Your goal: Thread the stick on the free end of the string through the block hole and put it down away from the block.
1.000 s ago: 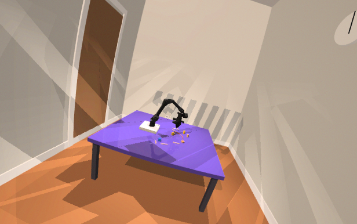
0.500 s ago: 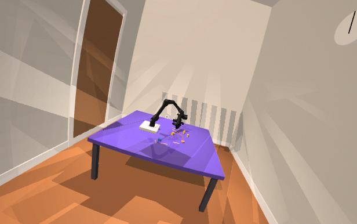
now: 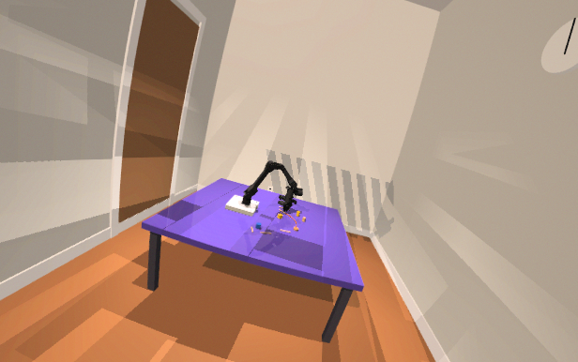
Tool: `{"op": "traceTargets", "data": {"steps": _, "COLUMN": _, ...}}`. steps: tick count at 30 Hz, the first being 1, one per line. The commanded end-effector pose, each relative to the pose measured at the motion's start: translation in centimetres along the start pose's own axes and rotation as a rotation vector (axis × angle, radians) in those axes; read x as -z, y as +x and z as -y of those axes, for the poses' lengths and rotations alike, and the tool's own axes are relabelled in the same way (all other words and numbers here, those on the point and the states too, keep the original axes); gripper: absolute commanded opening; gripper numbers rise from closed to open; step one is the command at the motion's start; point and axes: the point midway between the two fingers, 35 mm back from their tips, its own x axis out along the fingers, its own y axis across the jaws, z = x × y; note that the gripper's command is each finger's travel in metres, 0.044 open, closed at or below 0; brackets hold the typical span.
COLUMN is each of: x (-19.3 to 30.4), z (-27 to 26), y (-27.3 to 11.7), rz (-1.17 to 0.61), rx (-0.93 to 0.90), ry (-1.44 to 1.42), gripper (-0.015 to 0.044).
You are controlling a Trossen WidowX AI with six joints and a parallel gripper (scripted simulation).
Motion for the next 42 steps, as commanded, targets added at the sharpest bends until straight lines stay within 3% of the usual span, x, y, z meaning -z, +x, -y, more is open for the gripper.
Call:
{"op": "traceTargets", "data": {"steps": 1, "x": -0.1, "z": -0.2, "y": 0.9, "rz": 0.0, "rx": -0.004, "ry": -0.004, "gripper": 0.0122}}
{"op": "traceTargets", "data": {"steps": 11, "x": -0.1, "z": -0.2, "y": 1.4, "rz": 0.0, "rx": -0.004, "ry": -0.004, "gripper": 0.0122}}
{"op": "traceTargets", "data": {"steps": 16, "x": -0.1, "z": -0.2, "y": 1.3, "rz": 0.002, "rx": -0.003, "ry": 0.0, "gripper": 0.0}}
{"op": "traceTargets", "data": {"steps": 42, "x": 0.0, "z": 0.0, "y": -1.0, "rz": 0.002, "rx": -0.003, "ry": 0.0, "gripper": 0.0}}
